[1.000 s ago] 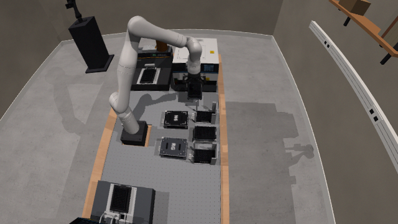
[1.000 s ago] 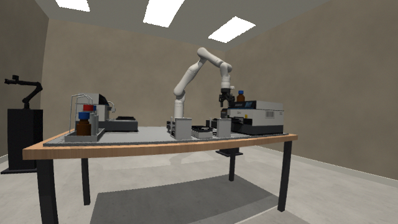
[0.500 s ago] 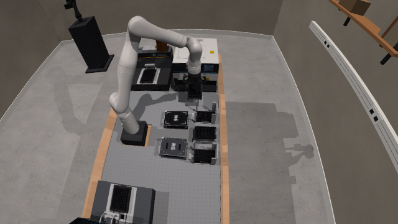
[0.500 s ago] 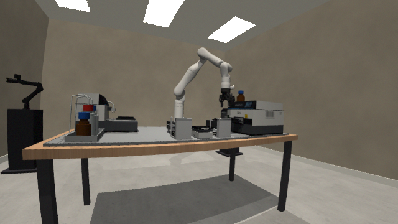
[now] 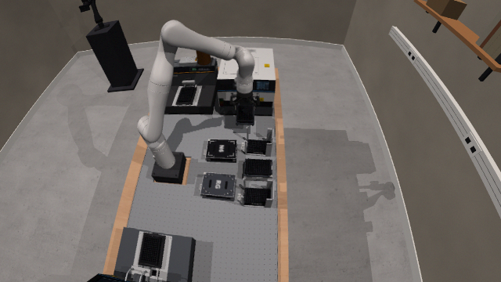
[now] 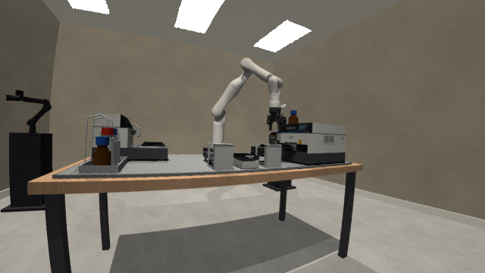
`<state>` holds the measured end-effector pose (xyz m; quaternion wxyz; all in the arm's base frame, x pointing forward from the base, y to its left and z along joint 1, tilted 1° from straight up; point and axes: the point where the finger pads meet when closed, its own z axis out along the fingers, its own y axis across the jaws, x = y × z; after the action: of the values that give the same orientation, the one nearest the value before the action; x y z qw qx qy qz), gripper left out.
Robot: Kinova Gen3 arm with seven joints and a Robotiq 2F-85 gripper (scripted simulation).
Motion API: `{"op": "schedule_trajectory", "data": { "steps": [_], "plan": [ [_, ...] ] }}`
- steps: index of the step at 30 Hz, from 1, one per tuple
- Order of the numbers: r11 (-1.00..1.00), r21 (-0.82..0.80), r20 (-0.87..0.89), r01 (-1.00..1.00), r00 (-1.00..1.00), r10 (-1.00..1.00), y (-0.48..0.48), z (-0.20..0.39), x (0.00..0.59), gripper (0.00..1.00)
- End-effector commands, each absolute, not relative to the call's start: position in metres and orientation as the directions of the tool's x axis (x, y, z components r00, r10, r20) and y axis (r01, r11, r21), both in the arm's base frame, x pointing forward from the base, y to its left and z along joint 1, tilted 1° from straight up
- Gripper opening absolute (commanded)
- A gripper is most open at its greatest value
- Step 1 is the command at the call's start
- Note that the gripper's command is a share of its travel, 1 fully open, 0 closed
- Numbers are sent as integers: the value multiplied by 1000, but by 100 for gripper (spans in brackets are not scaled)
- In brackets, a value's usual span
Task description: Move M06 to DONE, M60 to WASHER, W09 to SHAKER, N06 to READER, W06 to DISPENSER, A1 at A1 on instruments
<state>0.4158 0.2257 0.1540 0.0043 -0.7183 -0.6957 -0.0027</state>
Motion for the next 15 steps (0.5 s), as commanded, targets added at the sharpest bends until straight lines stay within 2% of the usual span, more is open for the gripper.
{"op": "schedule_trajectory", "data": {
  "steps": [1,15],
  "plan": [
    [-32,-1,11,999,32,999,226,155,416,100],
    [-33,-1,11,999,33,999,233,155,416,100]
  ]
}}
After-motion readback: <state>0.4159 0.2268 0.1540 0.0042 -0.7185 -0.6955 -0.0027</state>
